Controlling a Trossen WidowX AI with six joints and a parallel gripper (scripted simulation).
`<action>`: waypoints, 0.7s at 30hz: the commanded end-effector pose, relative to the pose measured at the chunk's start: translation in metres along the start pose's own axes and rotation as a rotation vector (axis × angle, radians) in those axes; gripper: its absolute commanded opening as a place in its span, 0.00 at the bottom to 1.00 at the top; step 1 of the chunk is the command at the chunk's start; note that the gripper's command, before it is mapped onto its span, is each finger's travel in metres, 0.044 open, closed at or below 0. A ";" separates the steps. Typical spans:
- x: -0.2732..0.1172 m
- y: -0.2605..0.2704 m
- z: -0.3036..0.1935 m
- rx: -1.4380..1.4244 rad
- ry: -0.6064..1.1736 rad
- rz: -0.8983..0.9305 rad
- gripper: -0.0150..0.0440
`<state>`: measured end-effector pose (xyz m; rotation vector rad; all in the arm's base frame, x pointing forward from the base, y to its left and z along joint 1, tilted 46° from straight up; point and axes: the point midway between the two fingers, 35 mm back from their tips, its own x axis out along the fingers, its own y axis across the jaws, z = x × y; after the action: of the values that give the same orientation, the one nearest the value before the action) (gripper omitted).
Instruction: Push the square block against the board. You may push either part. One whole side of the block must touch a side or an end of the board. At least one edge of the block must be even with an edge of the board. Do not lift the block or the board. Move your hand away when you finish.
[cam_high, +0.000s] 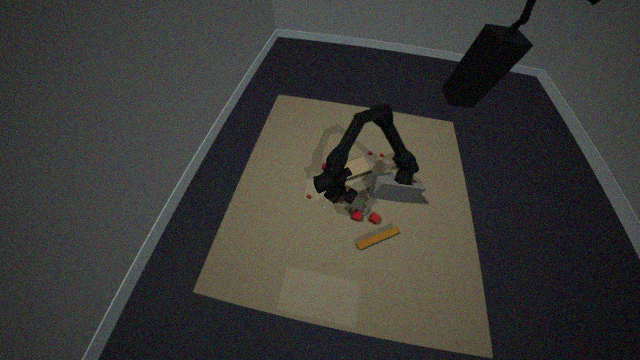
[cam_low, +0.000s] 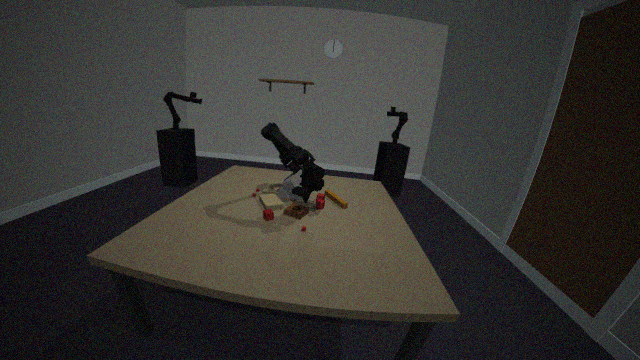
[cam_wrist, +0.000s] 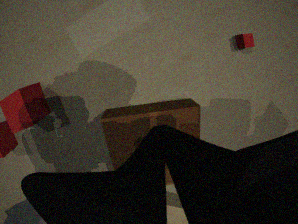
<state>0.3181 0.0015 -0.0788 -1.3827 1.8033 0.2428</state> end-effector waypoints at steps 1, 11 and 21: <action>0.000 0.000 0.004 -0.007 0.002 -0.003 0.25; 0.000 -0.001 0.020 -0.006 0.001 -0.003 0.25; 0.000 -0.001 0.037 -0.006 0.000 -0.003 0.25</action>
<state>0.3325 0.0180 -0.0995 -1.3970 1.8121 0.2505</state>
